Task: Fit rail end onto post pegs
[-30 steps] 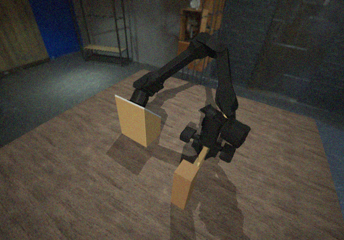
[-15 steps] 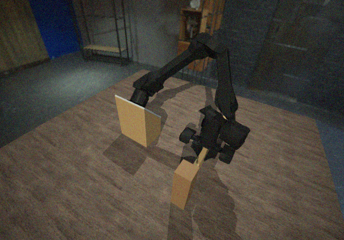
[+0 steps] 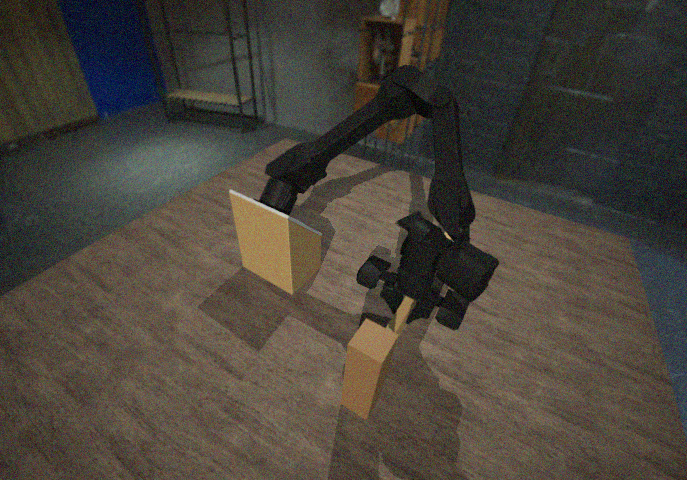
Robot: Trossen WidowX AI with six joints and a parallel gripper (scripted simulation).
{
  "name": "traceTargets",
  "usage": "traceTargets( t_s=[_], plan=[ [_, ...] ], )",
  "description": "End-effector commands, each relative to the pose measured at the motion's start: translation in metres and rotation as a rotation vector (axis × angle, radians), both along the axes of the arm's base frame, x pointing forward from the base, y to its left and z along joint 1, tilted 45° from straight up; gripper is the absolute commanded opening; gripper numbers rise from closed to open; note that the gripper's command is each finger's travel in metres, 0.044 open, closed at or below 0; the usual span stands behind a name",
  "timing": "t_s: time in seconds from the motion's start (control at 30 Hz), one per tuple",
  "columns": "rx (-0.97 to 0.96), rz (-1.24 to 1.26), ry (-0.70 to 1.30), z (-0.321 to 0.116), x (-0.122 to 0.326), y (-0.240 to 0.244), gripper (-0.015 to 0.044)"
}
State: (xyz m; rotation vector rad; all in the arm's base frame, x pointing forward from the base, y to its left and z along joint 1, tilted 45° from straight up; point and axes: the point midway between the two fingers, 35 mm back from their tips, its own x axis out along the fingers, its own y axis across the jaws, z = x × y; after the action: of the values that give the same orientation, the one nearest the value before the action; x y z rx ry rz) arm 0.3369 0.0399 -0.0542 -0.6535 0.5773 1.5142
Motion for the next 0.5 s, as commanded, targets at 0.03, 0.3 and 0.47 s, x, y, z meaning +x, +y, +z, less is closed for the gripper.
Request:
traceTargets(
  t_s=[0.03, 0.3, 0.47],
  plan=[
    [-0.001, -0.003, -0.004, -0.0007, 0.0009, -0.0039, 0.0],
    [-0.001, -0.003, -0.004, -0.0025, 0.001, -0.0058, 0.0],
    [-0.002, -0.003, -0.004, -0.0039, 0.001, -0.0067, 0.0]
  ],
)
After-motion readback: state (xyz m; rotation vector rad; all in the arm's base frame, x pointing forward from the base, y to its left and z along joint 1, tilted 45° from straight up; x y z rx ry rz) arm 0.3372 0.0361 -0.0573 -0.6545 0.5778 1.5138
